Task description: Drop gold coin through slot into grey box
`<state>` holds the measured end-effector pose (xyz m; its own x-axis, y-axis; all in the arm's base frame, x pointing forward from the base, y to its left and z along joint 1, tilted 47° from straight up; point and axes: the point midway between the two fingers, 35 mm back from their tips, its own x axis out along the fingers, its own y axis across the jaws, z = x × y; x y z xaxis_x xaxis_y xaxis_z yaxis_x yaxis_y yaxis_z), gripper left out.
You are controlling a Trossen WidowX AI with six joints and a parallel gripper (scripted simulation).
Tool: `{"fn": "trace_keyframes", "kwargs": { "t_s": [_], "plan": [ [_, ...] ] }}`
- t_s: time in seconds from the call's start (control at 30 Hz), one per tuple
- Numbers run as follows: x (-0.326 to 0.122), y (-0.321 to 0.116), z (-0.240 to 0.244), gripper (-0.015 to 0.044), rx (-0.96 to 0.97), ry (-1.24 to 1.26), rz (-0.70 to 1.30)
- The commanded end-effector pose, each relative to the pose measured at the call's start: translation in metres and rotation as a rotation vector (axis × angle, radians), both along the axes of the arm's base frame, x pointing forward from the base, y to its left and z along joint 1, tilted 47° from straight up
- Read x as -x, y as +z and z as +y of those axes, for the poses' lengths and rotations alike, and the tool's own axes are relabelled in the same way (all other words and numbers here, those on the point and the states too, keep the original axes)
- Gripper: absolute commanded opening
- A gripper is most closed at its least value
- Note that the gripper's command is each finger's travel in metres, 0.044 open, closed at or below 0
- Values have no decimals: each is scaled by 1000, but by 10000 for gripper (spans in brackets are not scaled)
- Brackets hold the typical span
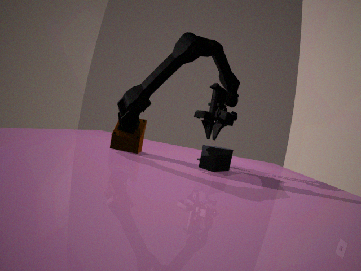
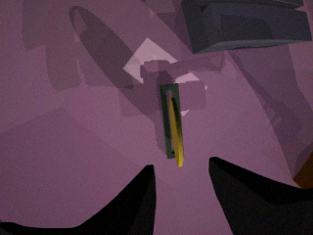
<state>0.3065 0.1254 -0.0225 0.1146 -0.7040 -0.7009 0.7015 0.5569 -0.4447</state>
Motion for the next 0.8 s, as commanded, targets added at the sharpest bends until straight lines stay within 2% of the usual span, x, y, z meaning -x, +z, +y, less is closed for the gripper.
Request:
{"fn": "trace_keyframes", "kwargs": {
  "t_s": [0.0,0.77],
  "plan": [
    [0,-9,-10,161,8,7,5],
    [-5,-32,-33,161,7,8,5]
  ]
}}
